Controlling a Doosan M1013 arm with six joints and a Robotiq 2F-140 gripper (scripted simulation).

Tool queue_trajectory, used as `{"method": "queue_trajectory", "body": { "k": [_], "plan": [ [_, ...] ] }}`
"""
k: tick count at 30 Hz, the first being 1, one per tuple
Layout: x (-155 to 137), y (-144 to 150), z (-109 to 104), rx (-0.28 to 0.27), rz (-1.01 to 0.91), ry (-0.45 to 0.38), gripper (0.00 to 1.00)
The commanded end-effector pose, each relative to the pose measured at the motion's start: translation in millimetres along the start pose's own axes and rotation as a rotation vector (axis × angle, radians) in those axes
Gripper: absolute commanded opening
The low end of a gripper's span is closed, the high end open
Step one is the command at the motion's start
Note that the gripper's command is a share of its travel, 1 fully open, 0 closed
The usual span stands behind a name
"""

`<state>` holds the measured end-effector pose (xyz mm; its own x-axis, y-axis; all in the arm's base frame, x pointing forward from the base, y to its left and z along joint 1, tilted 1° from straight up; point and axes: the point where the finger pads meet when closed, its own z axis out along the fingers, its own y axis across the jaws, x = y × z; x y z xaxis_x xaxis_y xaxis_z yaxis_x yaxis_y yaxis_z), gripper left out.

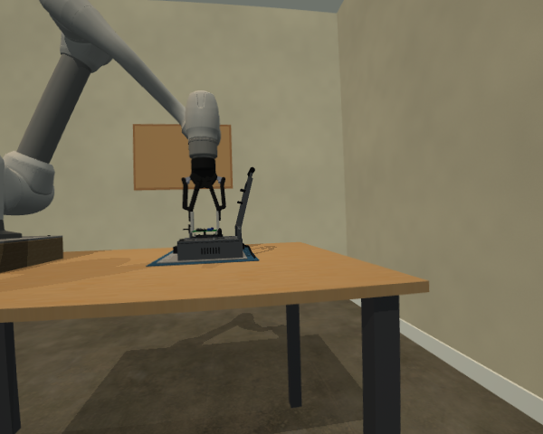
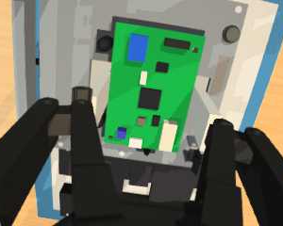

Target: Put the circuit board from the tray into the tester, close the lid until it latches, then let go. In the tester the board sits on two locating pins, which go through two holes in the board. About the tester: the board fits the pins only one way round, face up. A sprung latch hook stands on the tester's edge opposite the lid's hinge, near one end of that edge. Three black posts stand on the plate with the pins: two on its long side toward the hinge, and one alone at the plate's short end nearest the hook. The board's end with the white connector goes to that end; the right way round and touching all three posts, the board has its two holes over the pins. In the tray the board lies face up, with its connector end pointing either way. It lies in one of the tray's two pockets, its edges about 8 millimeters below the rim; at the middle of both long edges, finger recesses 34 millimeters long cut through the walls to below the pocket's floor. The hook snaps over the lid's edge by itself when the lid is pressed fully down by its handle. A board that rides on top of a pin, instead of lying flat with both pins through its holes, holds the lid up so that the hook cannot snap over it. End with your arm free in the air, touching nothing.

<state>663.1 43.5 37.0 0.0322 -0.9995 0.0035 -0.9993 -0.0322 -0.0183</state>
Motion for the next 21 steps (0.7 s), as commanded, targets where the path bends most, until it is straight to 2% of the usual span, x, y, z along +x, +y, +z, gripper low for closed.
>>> {"method": "queue_trajectory", "body": {
  "k": [1, 21],
  "plan": [
    [-2.1, 0.6, 1.7, -0.001, 0.005, -0.004, 0.46],
    [-2.1, 0.6, 3.8, -0.001, 0.005, -0.004, 0.46]
  ]
}}
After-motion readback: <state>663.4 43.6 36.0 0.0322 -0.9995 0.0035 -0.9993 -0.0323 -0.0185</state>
